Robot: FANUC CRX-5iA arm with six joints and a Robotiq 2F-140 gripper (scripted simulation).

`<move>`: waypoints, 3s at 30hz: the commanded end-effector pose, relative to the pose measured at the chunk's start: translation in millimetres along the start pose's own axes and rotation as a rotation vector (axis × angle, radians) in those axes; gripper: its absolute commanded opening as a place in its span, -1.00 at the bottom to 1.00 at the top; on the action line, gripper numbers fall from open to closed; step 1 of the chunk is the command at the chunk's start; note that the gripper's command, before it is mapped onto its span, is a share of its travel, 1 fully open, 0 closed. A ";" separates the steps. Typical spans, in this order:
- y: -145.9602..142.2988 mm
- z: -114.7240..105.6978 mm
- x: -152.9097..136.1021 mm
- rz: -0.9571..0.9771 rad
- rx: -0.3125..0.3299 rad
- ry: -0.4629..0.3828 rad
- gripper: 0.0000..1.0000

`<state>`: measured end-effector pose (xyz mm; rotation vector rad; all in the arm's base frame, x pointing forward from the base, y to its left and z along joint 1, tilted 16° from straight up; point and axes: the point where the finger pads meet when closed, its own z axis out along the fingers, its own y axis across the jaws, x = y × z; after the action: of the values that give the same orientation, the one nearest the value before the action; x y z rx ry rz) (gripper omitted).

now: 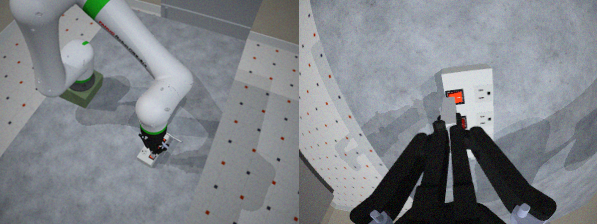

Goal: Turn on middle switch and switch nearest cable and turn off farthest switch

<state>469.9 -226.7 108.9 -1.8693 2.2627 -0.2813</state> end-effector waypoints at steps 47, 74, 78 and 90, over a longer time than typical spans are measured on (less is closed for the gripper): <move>-0.3 15.4 0.5 0.000 0.000 0.000 -1.00; -0.3 16.6 0.5 0.000 0.000 0.000 -1.00; -0.3 18.2 0.5 0.000 0.000 0.000 -1.00; -0.3 22.8 0.5 0.000 0.000 0.000 -1.00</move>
<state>475.9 -227.8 87.9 -1.8692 2.2625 -0.2819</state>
